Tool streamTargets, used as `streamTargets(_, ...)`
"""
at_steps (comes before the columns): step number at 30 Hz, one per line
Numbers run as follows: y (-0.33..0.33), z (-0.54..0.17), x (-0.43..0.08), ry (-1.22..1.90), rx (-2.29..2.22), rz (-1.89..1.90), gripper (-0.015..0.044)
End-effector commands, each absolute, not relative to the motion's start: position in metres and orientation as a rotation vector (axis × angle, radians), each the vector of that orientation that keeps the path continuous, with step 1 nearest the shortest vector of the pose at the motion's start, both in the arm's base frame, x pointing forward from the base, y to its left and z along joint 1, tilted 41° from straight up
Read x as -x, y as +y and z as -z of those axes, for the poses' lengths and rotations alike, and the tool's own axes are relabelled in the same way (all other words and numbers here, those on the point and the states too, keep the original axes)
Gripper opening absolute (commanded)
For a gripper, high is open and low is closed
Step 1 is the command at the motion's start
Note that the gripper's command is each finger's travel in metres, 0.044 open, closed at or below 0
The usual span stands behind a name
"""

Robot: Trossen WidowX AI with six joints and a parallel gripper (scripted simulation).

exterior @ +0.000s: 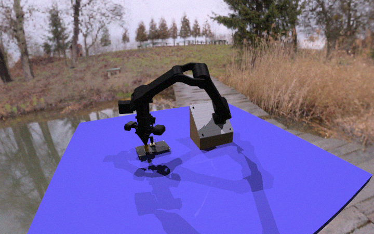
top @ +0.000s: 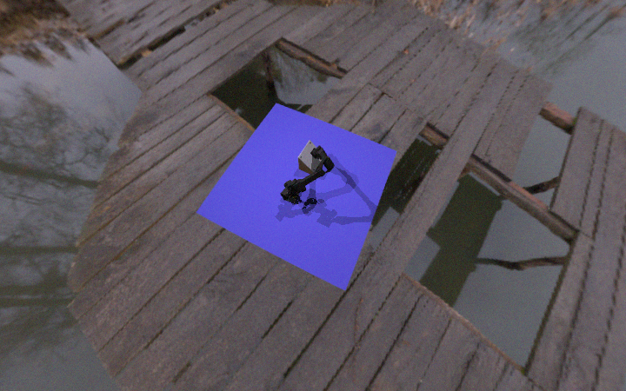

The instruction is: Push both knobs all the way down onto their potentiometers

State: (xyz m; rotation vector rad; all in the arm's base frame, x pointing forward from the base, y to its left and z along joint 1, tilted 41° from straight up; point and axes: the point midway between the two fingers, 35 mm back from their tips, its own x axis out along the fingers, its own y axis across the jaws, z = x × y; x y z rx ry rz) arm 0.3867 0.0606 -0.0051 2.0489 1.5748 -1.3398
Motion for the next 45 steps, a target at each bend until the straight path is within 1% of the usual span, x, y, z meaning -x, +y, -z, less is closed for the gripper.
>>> streamTargets(1, 0.08, 0.021, -0.388, 1.612, -2.007, 1.321, 0.0)
streamTargets(35, 0.08, 0.022, -0.388, 1.613, -2.007, 1.321, 0.0)
streamTargets(45, 0.072, 0.012, -0.389, 1.611, -2.007, 1.321, 0.0)
